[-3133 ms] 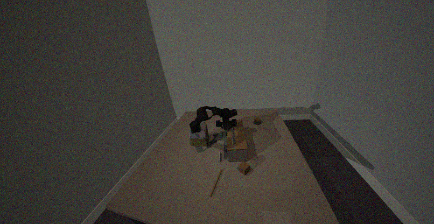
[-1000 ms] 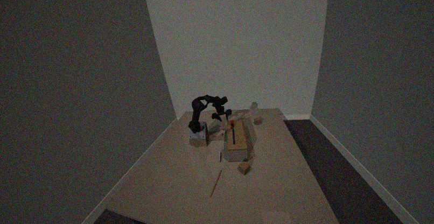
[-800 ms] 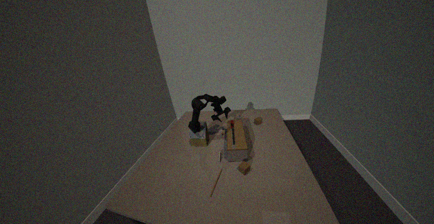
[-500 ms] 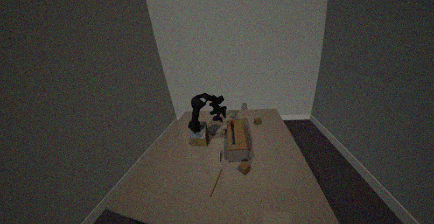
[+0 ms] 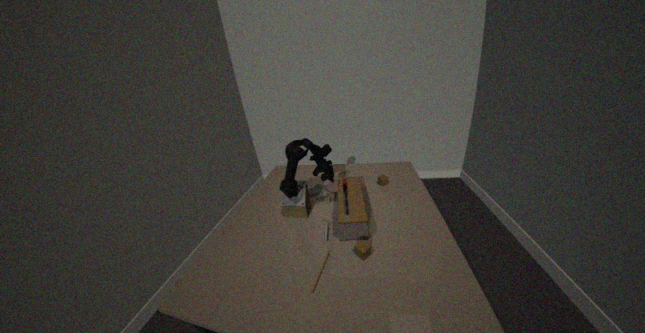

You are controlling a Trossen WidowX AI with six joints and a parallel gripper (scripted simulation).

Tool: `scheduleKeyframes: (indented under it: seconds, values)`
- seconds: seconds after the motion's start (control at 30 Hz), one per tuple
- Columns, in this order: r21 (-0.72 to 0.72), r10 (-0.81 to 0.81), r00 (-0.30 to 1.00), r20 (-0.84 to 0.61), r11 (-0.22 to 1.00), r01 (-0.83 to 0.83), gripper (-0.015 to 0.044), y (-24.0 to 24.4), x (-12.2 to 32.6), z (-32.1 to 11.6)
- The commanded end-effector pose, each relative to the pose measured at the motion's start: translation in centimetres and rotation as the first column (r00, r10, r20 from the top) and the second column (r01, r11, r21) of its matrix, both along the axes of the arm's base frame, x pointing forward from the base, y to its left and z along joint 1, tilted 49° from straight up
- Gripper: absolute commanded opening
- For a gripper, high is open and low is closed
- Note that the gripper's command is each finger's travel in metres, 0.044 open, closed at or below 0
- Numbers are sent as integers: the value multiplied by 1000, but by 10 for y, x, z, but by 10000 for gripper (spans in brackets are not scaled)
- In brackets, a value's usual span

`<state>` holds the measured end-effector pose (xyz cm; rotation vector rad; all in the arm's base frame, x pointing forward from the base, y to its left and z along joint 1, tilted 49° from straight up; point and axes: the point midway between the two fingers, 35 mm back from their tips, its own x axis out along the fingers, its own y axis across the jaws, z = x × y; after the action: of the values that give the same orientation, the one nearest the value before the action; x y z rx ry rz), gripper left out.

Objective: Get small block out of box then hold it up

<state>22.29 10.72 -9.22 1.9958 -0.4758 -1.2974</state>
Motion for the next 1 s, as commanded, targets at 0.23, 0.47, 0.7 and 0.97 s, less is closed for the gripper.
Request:
scheduleKeyframes:
  seconds: [0.23,0.47,0.7,0.97]
  values:
    - [-36,-11,1000,-14,999,11,285,-65,-6,-43]
    - [-34,-11,1000,-16,999,10,285,-72,-5,-51]
    - [-33,-10,1000,-17,999,10,285,-80,-4,-59]
    - [-34,-10,1000,-17,999,10,285,-90,-4,-68]
